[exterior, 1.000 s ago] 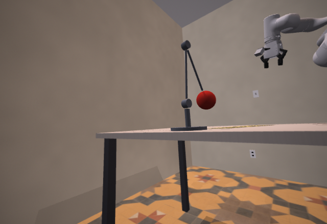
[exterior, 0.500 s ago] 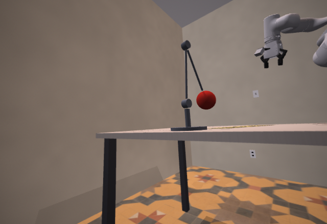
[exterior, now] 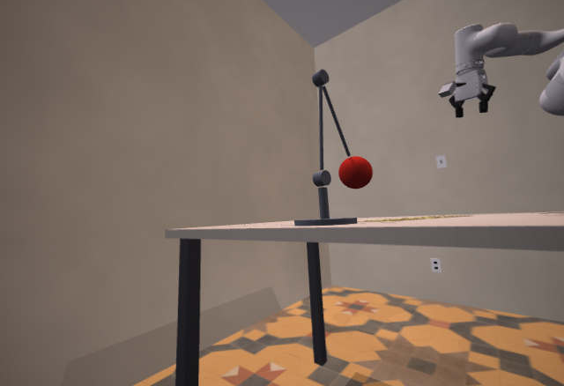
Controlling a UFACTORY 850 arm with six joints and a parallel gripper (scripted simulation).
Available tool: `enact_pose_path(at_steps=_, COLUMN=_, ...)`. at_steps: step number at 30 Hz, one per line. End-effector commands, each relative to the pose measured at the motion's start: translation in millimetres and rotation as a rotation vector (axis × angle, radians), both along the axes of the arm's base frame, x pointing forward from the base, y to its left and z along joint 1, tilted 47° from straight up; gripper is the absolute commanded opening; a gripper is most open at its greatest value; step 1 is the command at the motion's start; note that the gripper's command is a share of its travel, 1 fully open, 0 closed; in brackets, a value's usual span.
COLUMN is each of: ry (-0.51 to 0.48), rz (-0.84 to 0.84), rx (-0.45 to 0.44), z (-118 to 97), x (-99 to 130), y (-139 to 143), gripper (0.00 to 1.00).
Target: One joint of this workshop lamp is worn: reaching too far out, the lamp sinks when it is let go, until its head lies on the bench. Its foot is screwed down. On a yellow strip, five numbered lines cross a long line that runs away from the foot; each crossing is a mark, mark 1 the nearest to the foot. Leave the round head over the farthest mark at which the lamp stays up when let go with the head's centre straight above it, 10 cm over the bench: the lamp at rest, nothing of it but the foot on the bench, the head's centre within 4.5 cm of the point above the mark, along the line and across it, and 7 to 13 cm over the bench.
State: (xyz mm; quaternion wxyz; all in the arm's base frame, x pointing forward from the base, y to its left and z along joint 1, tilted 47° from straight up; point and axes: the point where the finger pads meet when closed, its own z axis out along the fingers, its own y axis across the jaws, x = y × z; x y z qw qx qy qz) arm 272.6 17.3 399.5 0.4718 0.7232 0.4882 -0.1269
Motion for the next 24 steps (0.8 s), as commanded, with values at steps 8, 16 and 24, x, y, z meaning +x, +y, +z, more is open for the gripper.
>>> enact_pose_path(at_steps=8, ry=-0.001, rz=0.0, rx=0.001, z=0.4, x=0.3, y=0.4, gripper=1.0)
enact_pose_path(at_steps=16, ry=-0.07, rz=-0.142, rx=0.056, z=-20.7, x=14.3, y=17.6, gripper=1.0)
enact_pose_path(at_steps=24, ry=-0.131, rz=-0.267, rx=0.105, z=-39.0, x=26.6, y=32.7, gripper=1.0)
